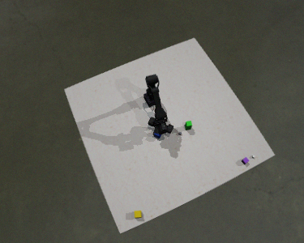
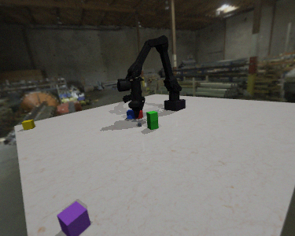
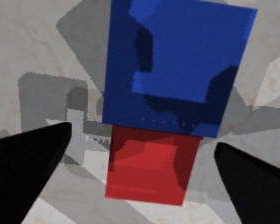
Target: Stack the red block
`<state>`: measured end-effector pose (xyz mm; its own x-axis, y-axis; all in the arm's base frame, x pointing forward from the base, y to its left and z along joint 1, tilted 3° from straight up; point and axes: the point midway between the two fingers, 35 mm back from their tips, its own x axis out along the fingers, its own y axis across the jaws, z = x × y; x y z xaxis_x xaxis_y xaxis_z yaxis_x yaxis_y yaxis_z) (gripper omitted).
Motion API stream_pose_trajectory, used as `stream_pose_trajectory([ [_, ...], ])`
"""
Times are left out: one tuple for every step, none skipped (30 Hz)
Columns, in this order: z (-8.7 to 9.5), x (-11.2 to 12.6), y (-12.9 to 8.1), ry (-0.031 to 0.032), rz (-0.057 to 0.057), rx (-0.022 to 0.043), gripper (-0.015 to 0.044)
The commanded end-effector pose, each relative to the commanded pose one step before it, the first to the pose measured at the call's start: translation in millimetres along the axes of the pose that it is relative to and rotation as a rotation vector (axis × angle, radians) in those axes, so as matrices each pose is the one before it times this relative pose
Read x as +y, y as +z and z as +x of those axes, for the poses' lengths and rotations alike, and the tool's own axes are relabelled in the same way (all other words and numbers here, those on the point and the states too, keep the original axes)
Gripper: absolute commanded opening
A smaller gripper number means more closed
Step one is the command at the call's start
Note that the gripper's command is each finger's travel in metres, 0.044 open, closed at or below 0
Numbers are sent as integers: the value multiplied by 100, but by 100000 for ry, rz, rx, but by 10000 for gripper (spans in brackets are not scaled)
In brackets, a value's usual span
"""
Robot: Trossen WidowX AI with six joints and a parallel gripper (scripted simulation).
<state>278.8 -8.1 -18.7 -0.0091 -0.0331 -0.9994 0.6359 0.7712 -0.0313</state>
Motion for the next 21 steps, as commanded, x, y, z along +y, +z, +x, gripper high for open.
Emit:
stream_pose_trajectory([
  [378, -162, -131, -810, -320, 538, 440],
  [0, 0, 0, 0, 0, 0, 440],
  [0, 0, 0, 0, 0, 0, 440],
  [0, 0, 0, 0, 0, 0, 440],
  [0, 0, 0, 0, 0, 0, 440],
  [0, 0, 0, 0, 0, 0, 440],
  [0, 0, 0, 0, 0, 0, 440],
  [0, 0, 0, 0, 0, 0, 440],
  [0, 0, 0, 0, 0, 0, 440],
  [0, 0, 0, 0, 0, 0, 440],
  [0, 0, 0, 0, 0, 0, 440],
  [0, 0, 0, 0, 0, 0, 440],
  [0, 0, 0, 0, 0, 0, 440],
  [-109, 1, 4, 1, 0, 0, 440],
  [0, 0, 0, 0, 0, 0, 414],
  [0, 0, 0, 0, 0, 0, 388],
  [0, 0, 0, 0, 0, 0, 361],
  [0, 0, 0, 0, 0, 0, 335],
  [0, 0, 0, 0, 0, 0, 309],
  [0, 0, 0, 0, 0, 0, 282],
  [0, 0, 0, 0, 0, 0, 256],
])
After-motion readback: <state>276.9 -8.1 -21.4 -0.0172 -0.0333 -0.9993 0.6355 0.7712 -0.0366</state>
